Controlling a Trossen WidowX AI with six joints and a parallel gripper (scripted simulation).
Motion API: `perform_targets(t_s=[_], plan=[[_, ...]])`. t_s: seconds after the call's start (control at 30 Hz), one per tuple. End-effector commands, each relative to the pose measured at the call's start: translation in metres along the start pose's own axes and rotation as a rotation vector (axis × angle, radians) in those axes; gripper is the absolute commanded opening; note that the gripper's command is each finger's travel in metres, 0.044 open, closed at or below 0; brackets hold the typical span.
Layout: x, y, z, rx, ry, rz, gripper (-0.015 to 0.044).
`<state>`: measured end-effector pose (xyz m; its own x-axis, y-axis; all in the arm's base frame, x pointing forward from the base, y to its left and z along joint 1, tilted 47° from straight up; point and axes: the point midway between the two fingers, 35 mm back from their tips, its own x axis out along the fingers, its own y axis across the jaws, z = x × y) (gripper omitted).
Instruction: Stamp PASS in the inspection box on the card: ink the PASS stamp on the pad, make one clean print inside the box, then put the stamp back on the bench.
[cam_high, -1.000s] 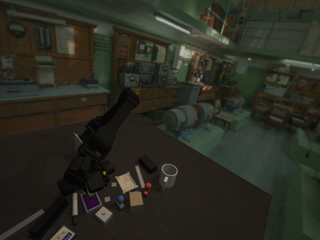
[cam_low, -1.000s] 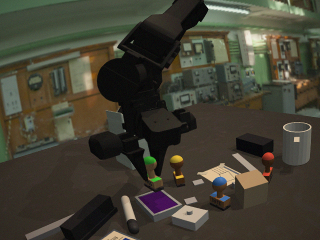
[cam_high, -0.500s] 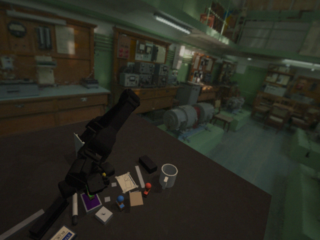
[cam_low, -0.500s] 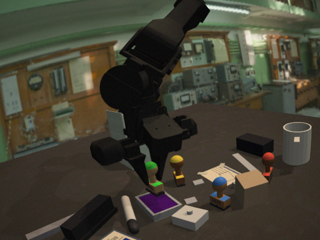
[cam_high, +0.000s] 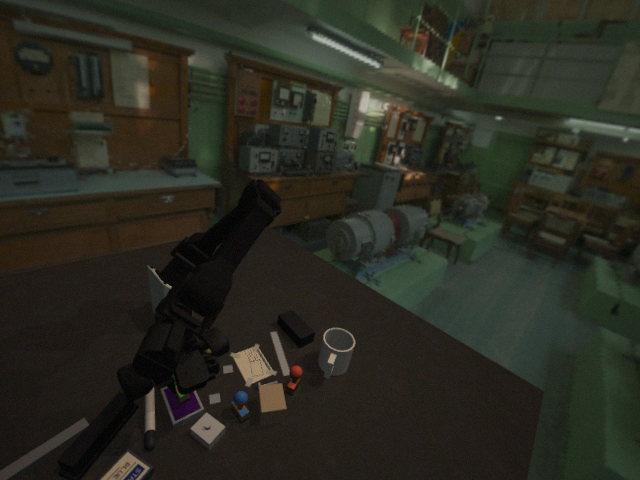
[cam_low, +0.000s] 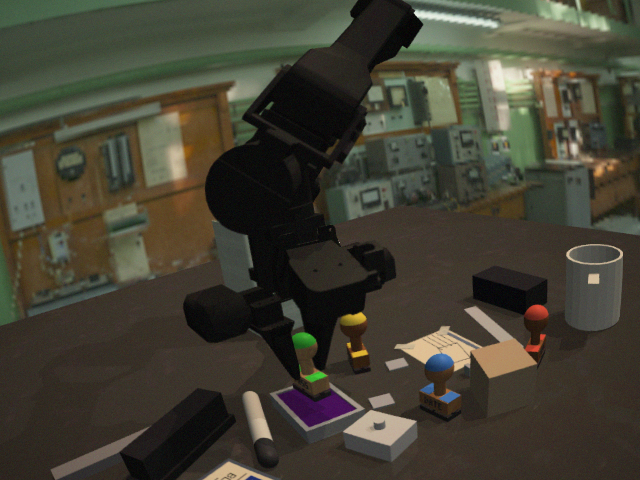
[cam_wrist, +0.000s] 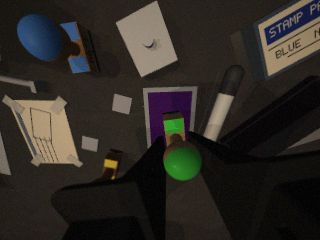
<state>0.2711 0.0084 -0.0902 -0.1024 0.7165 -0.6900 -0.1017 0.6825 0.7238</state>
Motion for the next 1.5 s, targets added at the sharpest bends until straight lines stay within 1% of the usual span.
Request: perform_targets(t_s=[0.0,0.43,1.47], plan=[[0.004,0.0,-0.001,0.005,0.0,0.005,0.0],[0.012,0.001,-0.001,0.004,0.0,0.006,0.0],[0.018,0.001,-0.001,-0.001,0.0,0.006,0.0]])
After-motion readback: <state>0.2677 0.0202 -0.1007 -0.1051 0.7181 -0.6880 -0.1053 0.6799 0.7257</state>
